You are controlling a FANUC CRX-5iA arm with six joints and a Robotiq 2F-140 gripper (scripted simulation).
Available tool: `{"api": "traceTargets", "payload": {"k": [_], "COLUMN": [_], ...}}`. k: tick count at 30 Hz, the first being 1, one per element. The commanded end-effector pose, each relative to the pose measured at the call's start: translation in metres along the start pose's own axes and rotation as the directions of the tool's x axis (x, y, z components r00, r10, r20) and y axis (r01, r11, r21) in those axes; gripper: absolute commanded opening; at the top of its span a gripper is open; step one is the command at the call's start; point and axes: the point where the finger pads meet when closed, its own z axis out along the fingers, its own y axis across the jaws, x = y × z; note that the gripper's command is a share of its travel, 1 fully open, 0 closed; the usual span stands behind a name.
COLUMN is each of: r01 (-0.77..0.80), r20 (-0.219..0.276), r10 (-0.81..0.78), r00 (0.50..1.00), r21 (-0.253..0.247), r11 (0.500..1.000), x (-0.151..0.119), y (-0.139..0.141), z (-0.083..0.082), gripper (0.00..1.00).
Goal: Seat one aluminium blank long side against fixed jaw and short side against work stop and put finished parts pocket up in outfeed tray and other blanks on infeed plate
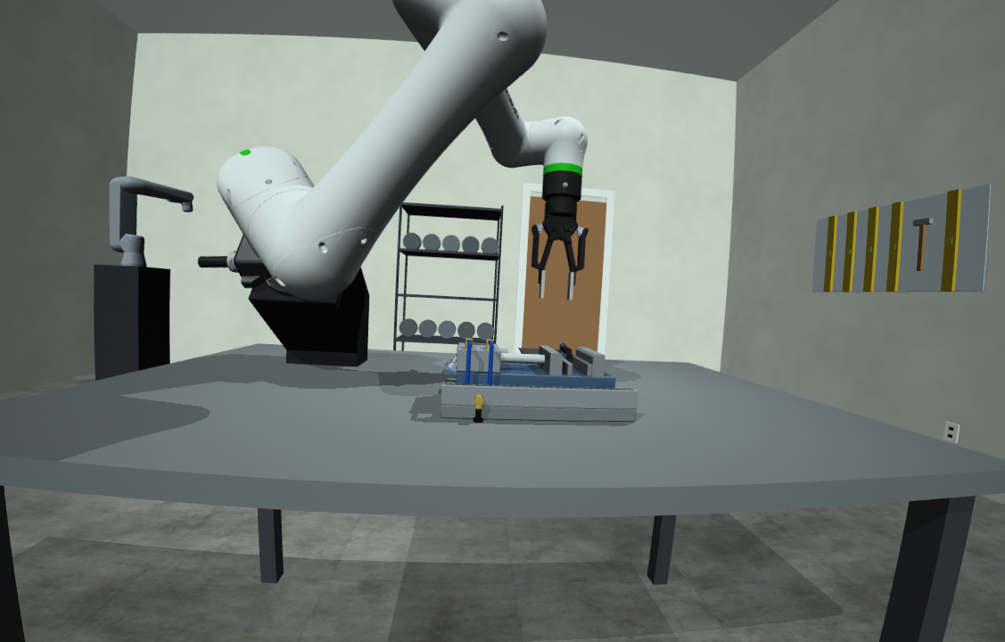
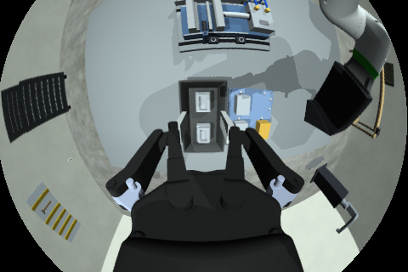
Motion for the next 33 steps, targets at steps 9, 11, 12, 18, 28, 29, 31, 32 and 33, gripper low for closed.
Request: {"api": "traceTargets", "payload": {"k": [9, 11, 12, 18, 28, 29, 31, 32, 33], "r01": [0.0, 0.0, 0.0, 0.0, 0.0, 0.0, 0.0, 0.0, 0.0], "r20": [0.0, 0.0, 0.0, 0.0, 0.0, 0.0, 0.0, 0.0, 0.0], "r10": [0.0, 0.0, 0.0, 0.0, 0.0, 0.0, 0.0, 0.0, 0.0], "r00": [1.0, 1.0, 1.0, 1.0, 1.0, 1.0, 1.0, 1.0, 1.0], "r21": [0.0, 0.0, 0.0, 0.0, 0.0, 0.0, 0.0, 0.0, 0.0], "r11": [1.0, 1.0, 1.0, 1.0, 1.0, 1.0, 1.0, 1.0, 1.0], "x": [-0.0002, -0.0002, -0.0002, -0.0002, -0.0002, -0.0002, -0.0002, -0.0002, -0.0002], "y": [-0.0001, -0.0001, -0.0001, -0.0001, -0.0001, -0.0001, -0.0001, -0.0001, -0.0001], "z": [-0.0006, -0.0006, -0.0006, -0.0006, -0.0006, -0.0006, -0.0006, -0.0006, -0.0006], "gripper": [0.0, 0.0, 0.0, 0.0, 0.0, 0.0, 0.0, 0.0, 0.0]}}
